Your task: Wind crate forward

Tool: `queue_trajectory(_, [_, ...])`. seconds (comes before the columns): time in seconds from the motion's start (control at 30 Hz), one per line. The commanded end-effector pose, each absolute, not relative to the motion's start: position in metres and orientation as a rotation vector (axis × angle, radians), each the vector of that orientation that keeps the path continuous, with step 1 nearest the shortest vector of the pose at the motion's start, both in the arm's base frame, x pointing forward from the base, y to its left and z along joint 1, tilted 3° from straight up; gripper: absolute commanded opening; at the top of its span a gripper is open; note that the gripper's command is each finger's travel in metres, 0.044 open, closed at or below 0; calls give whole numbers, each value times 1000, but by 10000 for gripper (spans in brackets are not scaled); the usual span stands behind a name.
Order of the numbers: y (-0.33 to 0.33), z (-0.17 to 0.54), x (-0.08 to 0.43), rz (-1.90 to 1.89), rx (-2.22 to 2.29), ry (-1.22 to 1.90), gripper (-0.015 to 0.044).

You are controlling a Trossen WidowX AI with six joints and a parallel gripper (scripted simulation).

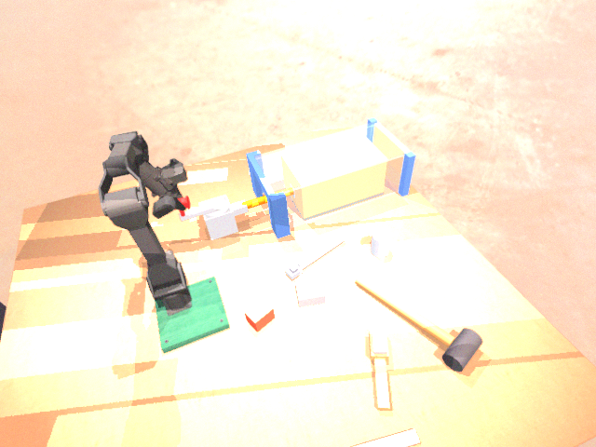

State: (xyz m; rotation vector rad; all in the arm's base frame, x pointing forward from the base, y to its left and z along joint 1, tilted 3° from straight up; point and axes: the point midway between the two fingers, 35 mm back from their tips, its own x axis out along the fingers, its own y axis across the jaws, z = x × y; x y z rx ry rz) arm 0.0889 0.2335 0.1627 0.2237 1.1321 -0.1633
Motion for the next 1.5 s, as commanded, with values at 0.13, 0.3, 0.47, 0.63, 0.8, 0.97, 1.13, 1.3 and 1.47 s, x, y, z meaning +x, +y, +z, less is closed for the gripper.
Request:
queue_trajectory(0.13, [200, 157, 96, -189, 199, 1131, 0])
queue_trajectory(0.3, [195, 157, 99, -189, 199, 1131, 0])
queue_trajectory(0.47, [189, 156, 102, -189, 198, 1130, 0])
queue_trajectory(0.63, [183, 156, 105, -189, 198, 1130, 0])
queue_trajectory(0.8, [178, 156, 109, -189, 198, 1130, 0])
queue_trajectory(0.97, [173, 155, 113, -190, 198, 1129, 0])
queue_trajectory(1.13, [168, 155, 118, -190, 197, 1129, 0])
queue_trajectory(1.3, [163, 155, 123, -190, 197, 1128, 0])
queue_trajectory(1.47, [159, 155, 128, -190, 197, 1128, 0])
